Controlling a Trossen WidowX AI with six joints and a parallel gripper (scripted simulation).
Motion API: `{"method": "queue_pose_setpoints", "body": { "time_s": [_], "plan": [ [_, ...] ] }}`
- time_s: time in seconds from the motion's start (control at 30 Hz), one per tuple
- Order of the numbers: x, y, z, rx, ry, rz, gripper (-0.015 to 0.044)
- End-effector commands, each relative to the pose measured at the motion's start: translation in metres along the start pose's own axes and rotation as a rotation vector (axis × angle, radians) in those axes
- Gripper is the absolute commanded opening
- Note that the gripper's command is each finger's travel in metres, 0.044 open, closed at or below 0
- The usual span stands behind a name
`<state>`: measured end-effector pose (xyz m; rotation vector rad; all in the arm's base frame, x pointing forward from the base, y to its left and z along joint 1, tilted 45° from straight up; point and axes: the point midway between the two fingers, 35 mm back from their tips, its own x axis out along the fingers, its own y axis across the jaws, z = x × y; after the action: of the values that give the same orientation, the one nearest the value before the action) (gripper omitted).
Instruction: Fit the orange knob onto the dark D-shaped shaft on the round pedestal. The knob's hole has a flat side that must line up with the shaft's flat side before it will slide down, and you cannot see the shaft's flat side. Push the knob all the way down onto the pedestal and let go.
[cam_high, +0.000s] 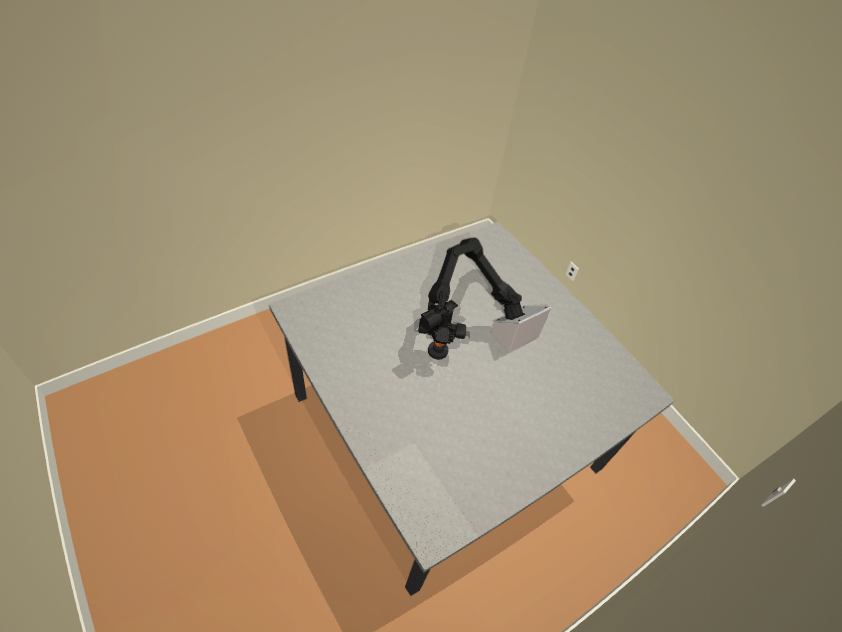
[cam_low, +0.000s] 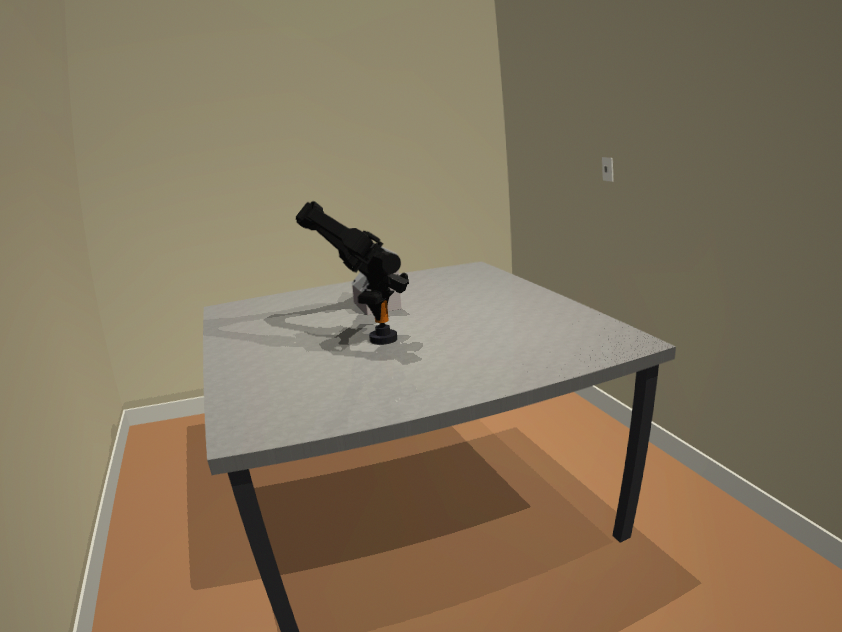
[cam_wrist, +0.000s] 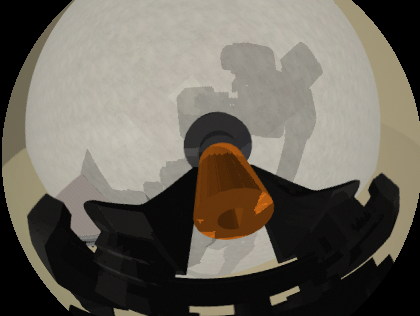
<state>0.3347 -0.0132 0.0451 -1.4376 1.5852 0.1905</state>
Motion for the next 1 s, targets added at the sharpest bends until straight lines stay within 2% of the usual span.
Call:
{"method": "queue_pose_setpoints", "body": {
  "time_s": [0.0,0.27,0.97],
  "plan": [
    [-0.0051,0.0016,0.0004,0.833,-0.008,-0.003,0.0],
    [-0.0053,0.0029,0.0001,1.213,-0.009,-0.002,0.0],
    [-0.0021,0.0007,0.0012,1.222,-0.009,-0.002,0.0]
  ]
}}
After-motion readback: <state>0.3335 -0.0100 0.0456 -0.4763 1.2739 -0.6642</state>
